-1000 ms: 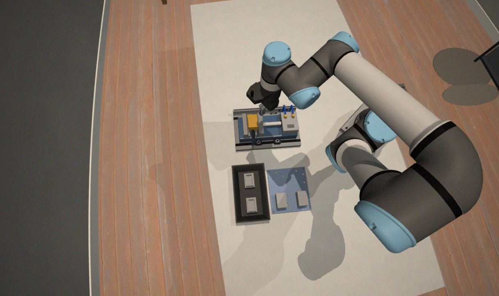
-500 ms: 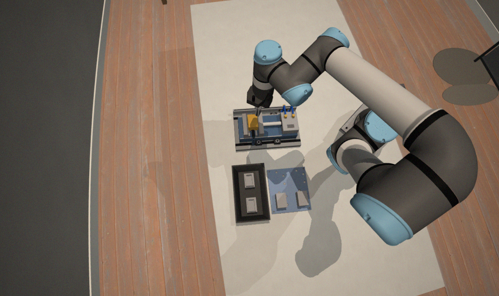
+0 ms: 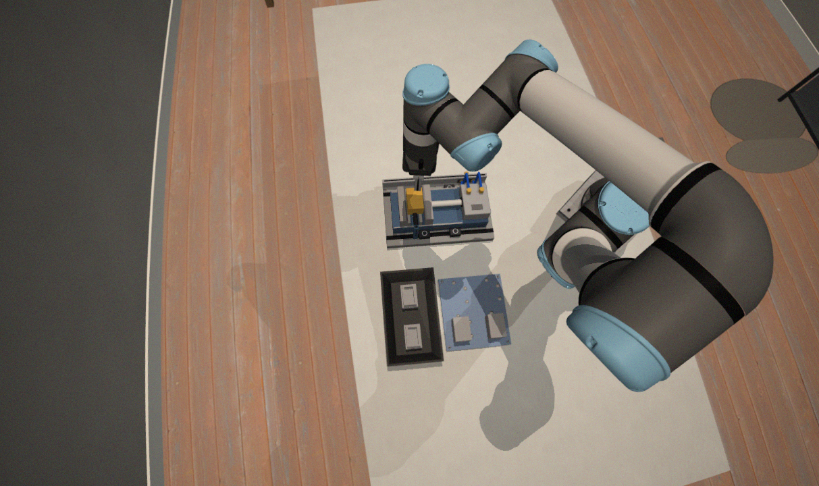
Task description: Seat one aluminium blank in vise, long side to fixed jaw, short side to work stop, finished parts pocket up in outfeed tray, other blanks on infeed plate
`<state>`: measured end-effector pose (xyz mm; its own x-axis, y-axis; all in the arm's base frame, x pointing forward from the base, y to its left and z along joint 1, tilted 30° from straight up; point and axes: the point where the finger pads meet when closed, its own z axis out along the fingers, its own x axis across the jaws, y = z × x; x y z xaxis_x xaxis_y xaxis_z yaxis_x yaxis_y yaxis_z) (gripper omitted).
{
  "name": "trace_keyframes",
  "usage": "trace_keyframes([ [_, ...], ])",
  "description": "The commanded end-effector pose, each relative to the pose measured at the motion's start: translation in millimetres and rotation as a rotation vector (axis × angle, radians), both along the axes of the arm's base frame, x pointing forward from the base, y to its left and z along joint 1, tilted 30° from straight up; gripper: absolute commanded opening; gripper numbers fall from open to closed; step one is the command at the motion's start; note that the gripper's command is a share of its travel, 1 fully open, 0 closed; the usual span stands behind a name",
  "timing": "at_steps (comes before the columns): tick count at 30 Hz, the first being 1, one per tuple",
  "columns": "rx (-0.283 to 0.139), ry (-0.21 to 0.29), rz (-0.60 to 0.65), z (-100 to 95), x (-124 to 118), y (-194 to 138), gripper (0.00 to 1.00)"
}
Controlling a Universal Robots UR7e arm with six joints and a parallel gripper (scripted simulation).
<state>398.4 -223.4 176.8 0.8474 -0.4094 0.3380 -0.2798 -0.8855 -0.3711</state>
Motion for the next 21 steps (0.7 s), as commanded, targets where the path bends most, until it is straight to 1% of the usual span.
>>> trace_keyframes([
  [1,-0.042,-0.025,0.090,0.6,3.1,-1.9,0.00],
  [5,-0.053,-0.031,0.112,0.6,3.9,-2.4,0.00],
  [11,-0.055,-0.032,0.115,0.6,4.0,-2.5,0.00],
  [12,-0.055,-0.032,0.115,0.6,4.0,-2.5,1.00],
  [21,-0.055,-0.032,0.115,0.6,4.0,-2.5,1.00],
])
